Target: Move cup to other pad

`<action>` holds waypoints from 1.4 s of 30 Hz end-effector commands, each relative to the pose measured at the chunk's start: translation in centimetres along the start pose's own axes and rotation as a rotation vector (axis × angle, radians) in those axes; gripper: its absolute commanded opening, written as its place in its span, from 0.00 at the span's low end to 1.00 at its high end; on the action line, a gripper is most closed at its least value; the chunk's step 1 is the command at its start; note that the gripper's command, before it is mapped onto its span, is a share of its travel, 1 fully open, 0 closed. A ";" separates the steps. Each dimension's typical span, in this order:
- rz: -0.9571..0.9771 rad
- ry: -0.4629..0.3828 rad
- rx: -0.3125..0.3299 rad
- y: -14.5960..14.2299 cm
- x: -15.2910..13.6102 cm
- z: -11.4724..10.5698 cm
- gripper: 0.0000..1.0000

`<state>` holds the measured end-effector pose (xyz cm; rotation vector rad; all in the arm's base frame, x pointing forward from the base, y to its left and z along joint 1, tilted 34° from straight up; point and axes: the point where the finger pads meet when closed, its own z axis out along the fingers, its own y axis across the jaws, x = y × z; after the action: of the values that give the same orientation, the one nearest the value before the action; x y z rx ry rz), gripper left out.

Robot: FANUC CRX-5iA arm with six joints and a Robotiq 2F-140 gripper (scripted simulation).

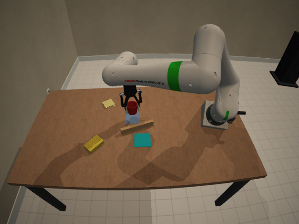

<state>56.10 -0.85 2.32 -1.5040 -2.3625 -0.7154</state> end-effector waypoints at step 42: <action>-0.041 0.024 -0.029 -0.2 5.0 -0.4 0.49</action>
<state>54.13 2.11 4.52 -1.4712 -2.3754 -0.7542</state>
